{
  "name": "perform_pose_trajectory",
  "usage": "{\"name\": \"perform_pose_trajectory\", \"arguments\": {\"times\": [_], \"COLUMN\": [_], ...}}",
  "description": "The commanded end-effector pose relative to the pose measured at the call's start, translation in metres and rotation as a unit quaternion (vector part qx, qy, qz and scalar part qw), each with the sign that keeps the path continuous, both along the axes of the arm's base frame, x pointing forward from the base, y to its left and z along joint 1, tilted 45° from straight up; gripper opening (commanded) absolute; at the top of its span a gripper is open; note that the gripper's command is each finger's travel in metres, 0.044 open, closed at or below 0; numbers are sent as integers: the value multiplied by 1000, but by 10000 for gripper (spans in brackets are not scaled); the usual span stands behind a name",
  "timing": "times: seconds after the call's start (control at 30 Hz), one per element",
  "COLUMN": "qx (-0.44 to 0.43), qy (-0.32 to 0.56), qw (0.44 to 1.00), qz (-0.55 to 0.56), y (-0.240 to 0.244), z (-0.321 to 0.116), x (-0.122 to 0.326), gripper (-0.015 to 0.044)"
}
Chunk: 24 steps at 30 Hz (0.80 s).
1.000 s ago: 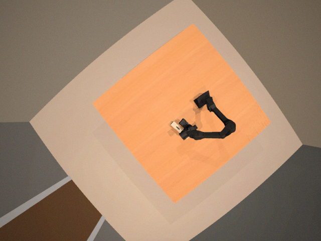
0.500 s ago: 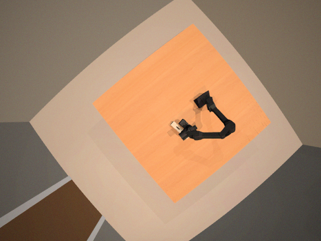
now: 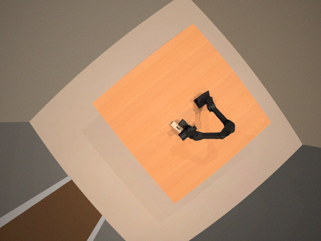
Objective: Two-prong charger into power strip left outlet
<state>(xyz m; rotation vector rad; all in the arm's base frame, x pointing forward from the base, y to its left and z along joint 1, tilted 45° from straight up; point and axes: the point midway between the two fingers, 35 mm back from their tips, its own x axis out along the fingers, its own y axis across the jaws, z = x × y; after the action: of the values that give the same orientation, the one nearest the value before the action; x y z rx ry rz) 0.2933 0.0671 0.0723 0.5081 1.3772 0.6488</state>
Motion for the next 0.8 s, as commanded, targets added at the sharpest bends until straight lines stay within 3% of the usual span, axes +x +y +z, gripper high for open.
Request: {"name": "perform_pose_trajectory", "arguments": {"times": [0.0, 0.77], "qx": [2, 2], "qy": [2, 1], "qw": [1000, 1000], "qz": [-1, -1], "y": [0, 0], "z": [1, 2], "x": [2, 10], "gripper": [0, 0]}}
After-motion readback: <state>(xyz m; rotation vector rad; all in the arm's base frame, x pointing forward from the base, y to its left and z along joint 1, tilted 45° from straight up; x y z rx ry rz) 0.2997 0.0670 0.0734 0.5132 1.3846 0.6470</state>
